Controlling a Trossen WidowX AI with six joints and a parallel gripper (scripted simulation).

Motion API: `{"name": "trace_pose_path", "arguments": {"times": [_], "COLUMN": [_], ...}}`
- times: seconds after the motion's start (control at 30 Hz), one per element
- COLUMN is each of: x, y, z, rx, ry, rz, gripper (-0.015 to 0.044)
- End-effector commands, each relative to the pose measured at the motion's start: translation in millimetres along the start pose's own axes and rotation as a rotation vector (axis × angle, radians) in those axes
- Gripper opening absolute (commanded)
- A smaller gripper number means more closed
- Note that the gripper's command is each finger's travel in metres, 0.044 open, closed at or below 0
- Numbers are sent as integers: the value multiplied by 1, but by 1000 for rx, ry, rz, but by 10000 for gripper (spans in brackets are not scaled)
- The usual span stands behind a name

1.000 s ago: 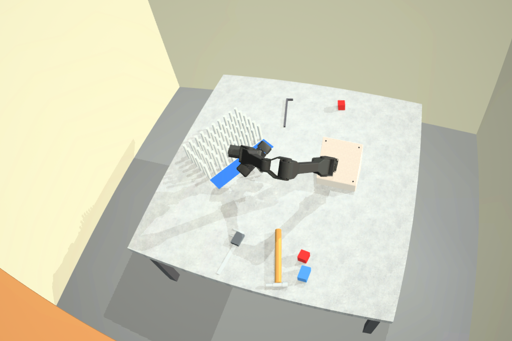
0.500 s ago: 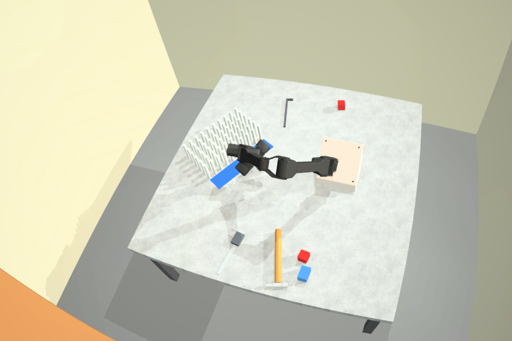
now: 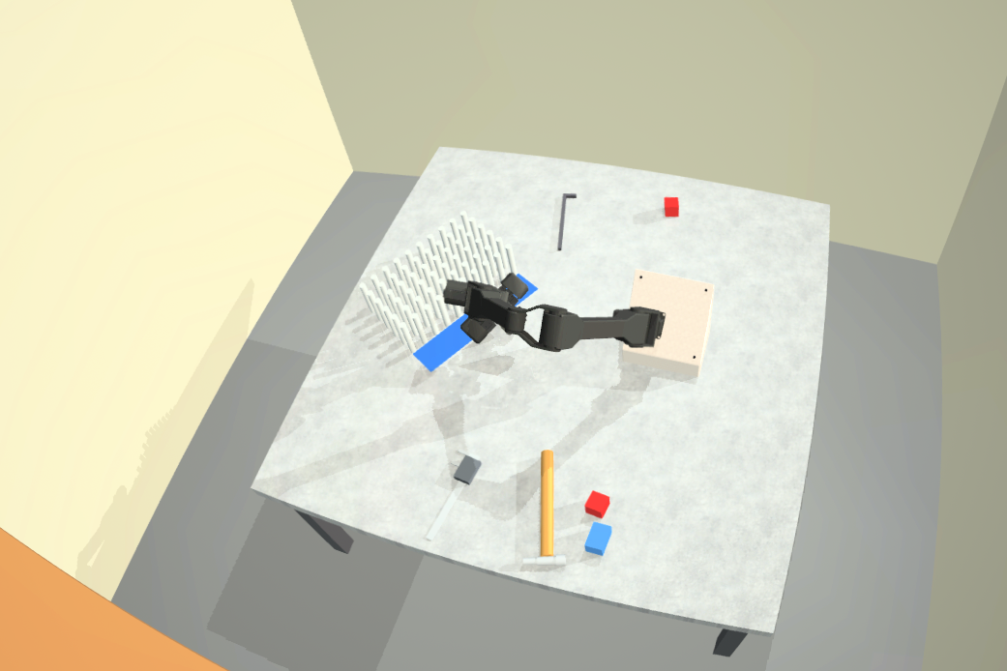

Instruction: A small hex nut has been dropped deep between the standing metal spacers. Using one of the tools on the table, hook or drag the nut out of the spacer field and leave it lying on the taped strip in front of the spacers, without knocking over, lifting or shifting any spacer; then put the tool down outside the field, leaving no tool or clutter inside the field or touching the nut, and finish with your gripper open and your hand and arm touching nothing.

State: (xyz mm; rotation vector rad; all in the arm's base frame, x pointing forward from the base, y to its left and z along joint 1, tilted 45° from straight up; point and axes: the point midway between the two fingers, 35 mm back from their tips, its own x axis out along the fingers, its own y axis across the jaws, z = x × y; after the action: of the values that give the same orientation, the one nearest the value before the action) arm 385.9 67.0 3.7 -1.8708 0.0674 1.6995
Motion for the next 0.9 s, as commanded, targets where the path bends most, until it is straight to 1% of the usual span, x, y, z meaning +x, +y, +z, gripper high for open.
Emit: {"name": "trace_pose_path", "arguments": {"times": [0.0,0.87], "x": [1,7], "y": [-1,0], "z": [-5,-18], "rx": [-4,-4], "ry": [3,4], "rz": [-4,-4], "gripper": [0,0]}}
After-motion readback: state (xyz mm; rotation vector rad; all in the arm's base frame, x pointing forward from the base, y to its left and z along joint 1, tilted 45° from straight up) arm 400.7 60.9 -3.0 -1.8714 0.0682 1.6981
